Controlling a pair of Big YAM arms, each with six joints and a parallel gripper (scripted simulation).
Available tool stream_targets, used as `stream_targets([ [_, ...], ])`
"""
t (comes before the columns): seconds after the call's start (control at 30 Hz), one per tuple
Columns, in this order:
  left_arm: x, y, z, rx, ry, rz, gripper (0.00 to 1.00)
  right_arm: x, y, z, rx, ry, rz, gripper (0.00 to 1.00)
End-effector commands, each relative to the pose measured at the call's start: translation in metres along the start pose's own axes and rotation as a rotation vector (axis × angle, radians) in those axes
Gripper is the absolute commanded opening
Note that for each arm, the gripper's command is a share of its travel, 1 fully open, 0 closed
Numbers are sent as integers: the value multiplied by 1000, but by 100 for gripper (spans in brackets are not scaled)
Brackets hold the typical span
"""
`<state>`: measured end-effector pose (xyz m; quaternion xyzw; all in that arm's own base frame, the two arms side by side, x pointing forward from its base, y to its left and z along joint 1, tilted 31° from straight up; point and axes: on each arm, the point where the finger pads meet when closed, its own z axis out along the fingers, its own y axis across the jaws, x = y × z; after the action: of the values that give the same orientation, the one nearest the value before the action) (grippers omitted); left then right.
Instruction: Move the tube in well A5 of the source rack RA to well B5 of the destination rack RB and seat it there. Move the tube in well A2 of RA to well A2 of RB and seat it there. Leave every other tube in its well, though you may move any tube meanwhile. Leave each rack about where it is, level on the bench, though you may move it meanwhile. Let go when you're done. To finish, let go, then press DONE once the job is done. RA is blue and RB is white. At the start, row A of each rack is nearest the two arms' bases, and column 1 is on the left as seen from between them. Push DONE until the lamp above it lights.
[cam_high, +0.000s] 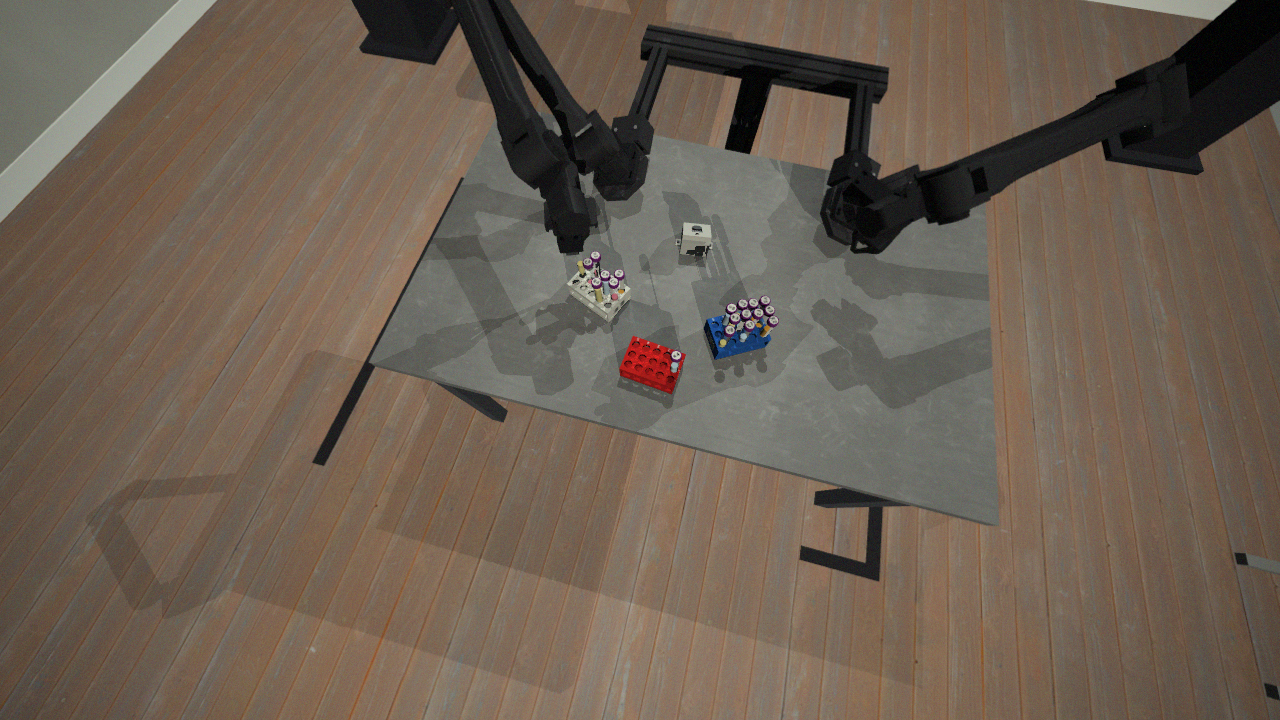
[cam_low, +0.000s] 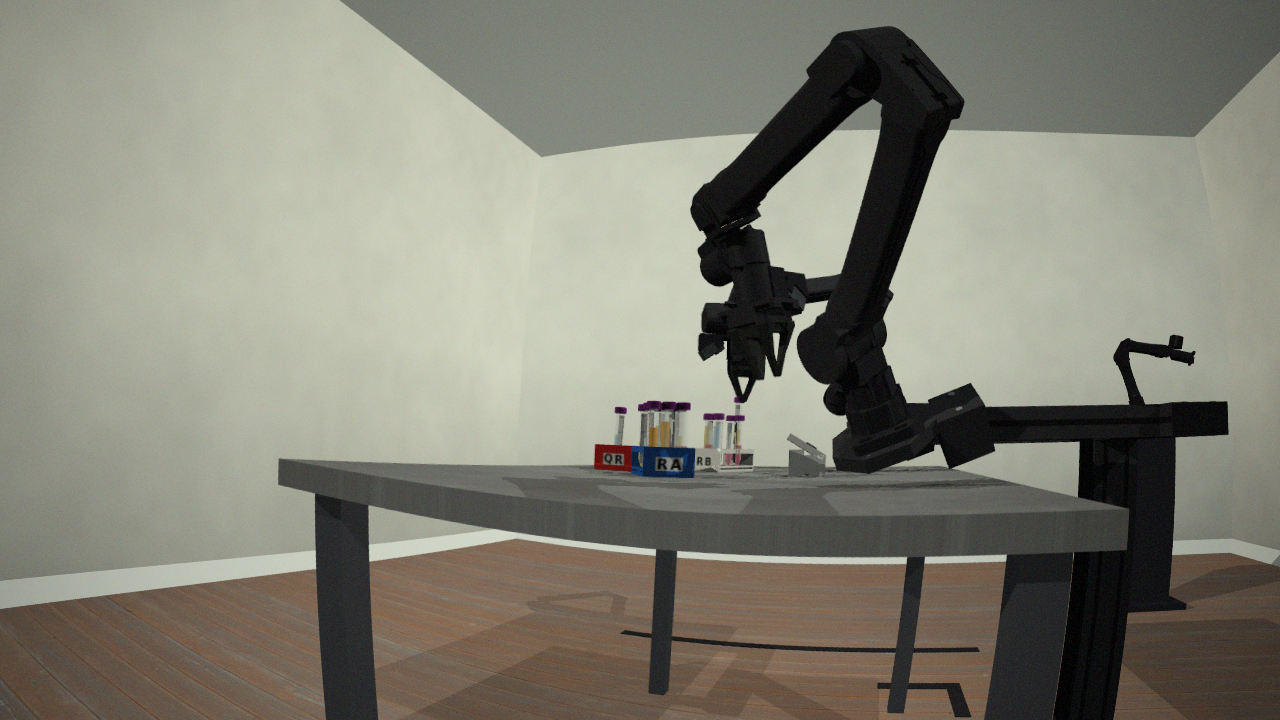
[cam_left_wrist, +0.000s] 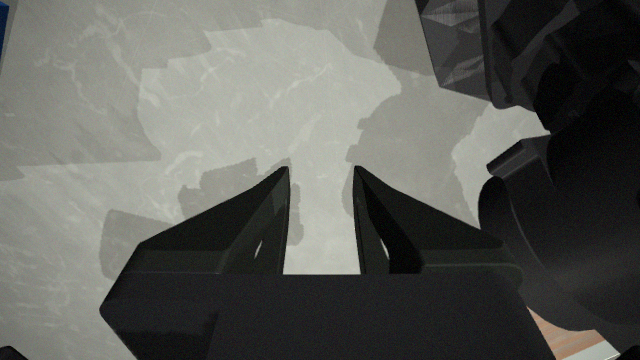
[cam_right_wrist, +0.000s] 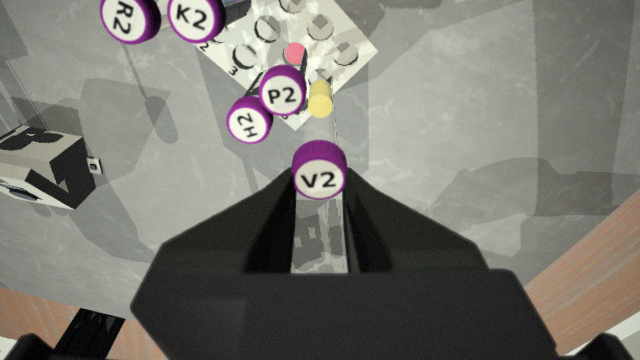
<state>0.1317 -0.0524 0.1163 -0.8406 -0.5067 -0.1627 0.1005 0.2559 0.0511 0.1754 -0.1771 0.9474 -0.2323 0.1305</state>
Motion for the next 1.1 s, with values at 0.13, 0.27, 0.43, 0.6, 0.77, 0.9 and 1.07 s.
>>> stream_targets([
  [0.13,1,8,-10,-24,-9,-9,30,-7,-2,-6,-4,-17,8,0],
  [0.27,1,8,-10,-24,-9,-9,30,-8,-2,-6,-4,-17,8,0],
  [0.43,1,8,-10,-24,-9,-9,30,-8,-2,-6,-4,-17,8,0],
  [0.6,1,8,-10,-24,-9,-9,30,-8,-2,-6,-3,-17,8,0],
  [0.77,1,8,-10,-24,-9,-9,30,-8,-2,-6,-3,-17,8,0],
  [0.9,1,8,-10,-24,-9,-9,30,-1,1,8,0,12,-6,0],
  [1.07,1,8,-10,-24,-9,-9,30,-1,0,8,-1,6,-3,0],
])
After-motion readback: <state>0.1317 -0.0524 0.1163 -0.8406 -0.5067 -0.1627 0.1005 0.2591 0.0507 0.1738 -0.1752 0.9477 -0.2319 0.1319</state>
